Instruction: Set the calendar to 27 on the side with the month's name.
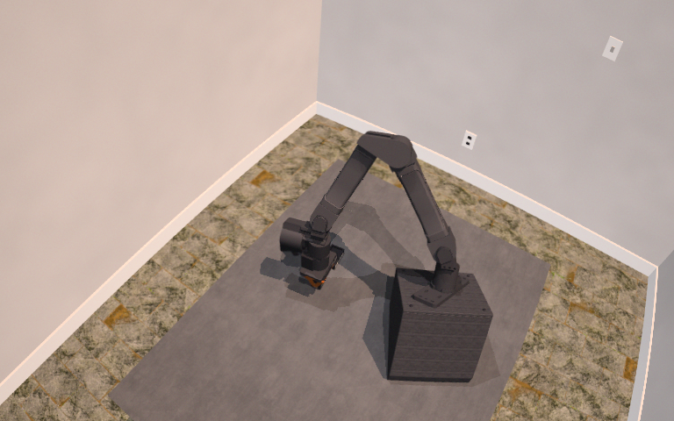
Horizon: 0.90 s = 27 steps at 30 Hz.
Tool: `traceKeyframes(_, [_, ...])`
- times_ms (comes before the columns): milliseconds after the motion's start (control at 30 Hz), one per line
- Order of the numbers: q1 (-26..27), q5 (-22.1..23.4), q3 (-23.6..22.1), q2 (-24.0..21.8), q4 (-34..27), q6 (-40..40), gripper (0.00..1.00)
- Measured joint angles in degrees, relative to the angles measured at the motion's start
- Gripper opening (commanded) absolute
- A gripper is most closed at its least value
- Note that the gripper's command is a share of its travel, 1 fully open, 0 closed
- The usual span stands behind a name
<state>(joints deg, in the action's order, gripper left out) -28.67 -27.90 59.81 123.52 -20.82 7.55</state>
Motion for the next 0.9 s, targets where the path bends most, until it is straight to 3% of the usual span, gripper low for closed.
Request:
traceKeyframes(467, [0.0,0.0,0.0,0.0,0.0,0.0,0.26])
traceKeyframes(700, [0.0,0.0,0.0,0.0,0.0,0.0,0.37])
traceKeyframes(900, [0.0,0.0,0.0,0.0,0.0,0.0,0.41])
